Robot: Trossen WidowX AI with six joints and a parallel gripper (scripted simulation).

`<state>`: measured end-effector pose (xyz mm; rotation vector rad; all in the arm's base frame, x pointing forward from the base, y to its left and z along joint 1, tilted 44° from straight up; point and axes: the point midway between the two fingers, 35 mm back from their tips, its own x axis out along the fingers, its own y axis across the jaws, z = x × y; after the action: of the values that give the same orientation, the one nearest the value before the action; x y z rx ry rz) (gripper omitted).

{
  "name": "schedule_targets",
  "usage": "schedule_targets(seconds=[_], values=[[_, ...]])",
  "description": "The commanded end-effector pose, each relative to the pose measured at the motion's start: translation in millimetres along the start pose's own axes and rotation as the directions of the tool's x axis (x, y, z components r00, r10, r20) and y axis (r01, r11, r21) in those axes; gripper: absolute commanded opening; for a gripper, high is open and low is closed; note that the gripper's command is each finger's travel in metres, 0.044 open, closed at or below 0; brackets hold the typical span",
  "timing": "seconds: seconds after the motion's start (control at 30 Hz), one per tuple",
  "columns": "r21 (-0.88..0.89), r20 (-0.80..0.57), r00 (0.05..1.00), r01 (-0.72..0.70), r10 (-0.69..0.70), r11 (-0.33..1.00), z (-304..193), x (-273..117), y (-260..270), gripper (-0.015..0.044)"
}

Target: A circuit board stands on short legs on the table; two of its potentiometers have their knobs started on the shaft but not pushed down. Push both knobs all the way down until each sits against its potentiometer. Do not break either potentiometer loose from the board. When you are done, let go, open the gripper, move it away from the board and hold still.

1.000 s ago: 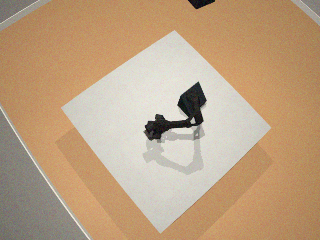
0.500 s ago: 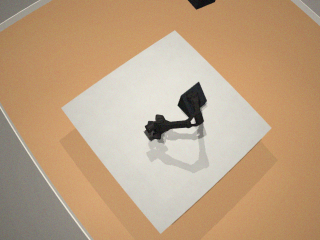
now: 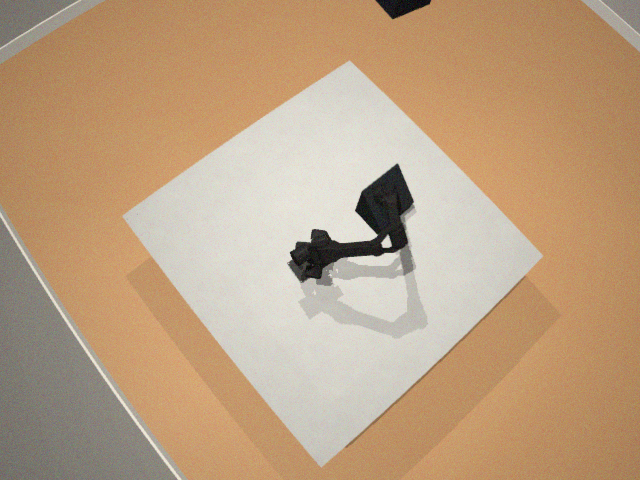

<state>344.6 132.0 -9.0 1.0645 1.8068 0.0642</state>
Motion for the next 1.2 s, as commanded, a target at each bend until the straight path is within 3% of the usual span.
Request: schedule_targets(seconds=[0.0, 1.17], values=[[-0.002, -0.006, 1.0, 0.003, -0.003, 1.0, 0, 9, 0, 0.0], [-0.002, -0.007, 1.0, 0.003, -0.003, 1.0, -1, 21, 0, 0.0]])
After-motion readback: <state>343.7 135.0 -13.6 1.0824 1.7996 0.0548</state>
